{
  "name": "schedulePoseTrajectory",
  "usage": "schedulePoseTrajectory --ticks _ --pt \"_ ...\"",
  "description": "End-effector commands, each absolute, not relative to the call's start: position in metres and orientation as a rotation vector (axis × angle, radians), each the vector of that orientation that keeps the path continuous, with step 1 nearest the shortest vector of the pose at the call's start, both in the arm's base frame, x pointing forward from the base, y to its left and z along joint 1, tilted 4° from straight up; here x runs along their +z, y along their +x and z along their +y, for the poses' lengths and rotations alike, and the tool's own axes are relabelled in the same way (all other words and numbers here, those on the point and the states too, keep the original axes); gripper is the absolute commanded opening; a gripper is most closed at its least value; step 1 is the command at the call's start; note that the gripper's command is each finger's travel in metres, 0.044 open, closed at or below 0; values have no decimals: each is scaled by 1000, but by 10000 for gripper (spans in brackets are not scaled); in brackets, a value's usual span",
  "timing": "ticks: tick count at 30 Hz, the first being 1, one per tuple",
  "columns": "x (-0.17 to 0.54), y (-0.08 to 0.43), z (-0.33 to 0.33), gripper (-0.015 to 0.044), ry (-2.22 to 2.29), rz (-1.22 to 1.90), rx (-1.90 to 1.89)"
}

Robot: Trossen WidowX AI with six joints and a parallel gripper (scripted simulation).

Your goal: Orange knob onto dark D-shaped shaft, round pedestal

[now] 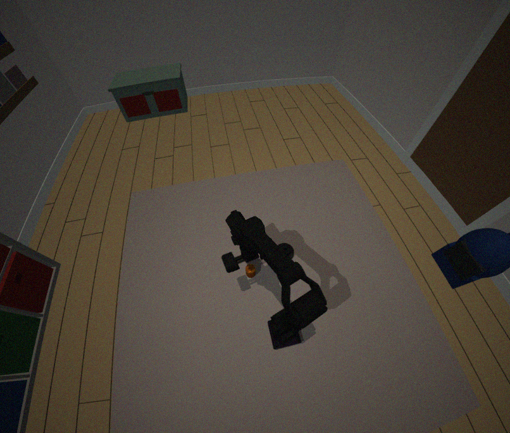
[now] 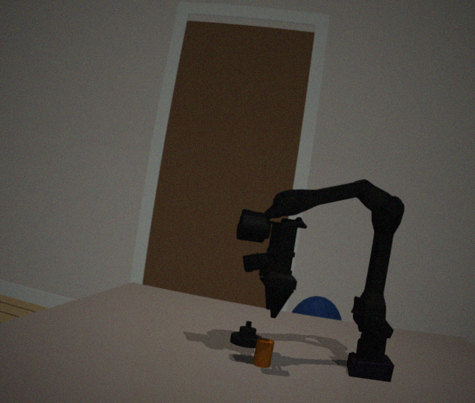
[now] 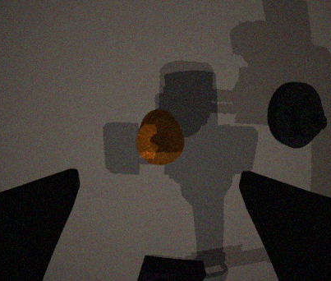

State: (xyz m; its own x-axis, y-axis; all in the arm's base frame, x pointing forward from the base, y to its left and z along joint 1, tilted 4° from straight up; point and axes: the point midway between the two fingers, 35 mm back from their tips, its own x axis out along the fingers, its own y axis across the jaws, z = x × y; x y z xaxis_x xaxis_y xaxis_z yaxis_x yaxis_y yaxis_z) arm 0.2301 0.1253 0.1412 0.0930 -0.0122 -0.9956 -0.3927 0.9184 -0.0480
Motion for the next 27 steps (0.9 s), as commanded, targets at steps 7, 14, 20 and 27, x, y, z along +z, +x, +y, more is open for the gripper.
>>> schedulePoseTrajectory --ticks 7,14,20,27 --pt "141 231 125 440 -169 1471 128" --pt "109 234 124 440 -169 1471 128" --pt "102 234 124 440 -169 1471 128" --pt "91 235 124 440 -169 1471 128"
